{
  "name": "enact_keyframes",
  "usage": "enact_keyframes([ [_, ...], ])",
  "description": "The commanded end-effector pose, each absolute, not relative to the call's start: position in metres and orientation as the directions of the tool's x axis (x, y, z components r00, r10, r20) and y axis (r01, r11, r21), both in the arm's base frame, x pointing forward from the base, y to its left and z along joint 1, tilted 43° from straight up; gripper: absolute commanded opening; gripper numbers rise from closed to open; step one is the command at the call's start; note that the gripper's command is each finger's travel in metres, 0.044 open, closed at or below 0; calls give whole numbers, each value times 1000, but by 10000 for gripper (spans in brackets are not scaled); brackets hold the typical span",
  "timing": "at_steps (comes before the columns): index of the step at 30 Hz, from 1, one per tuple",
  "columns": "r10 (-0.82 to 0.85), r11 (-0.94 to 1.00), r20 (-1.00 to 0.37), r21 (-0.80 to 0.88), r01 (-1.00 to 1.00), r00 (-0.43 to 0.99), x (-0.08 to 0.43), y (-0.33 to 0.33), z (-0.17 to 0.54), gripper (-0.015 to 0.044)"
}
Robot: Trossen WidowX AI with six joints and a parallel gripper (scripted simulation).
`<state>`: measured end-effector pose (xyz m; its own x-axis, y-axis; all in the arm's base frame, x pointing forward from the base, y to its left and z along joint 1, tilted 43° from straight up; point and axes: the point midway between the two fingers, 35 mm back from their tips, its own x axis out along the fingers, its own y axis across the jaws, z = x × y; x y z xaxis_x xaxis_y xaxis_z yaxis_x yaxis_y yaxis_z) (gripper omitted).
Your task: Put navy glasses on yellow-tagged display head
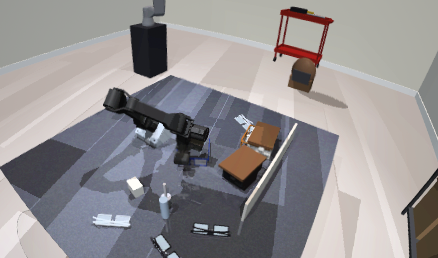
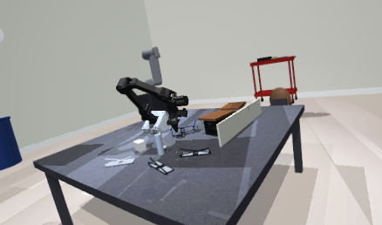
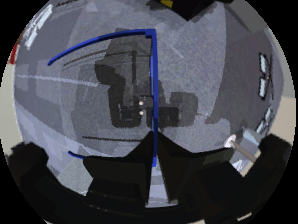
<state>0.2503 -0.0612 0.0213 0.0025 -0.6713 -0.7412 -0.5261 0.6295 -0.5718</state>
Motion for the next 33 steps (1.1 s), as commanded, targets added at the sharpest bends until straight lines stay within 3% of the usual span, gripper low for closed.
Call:
enact_keyframes([
  [1,-671,630,-741,-572,-525,2,250,-61,22,0],
  [26,-672,625,-740,-568,-536,0,252,4,88,3],
  [33,-670,682,-742,-615,-396,1,255,12,83,0],
])
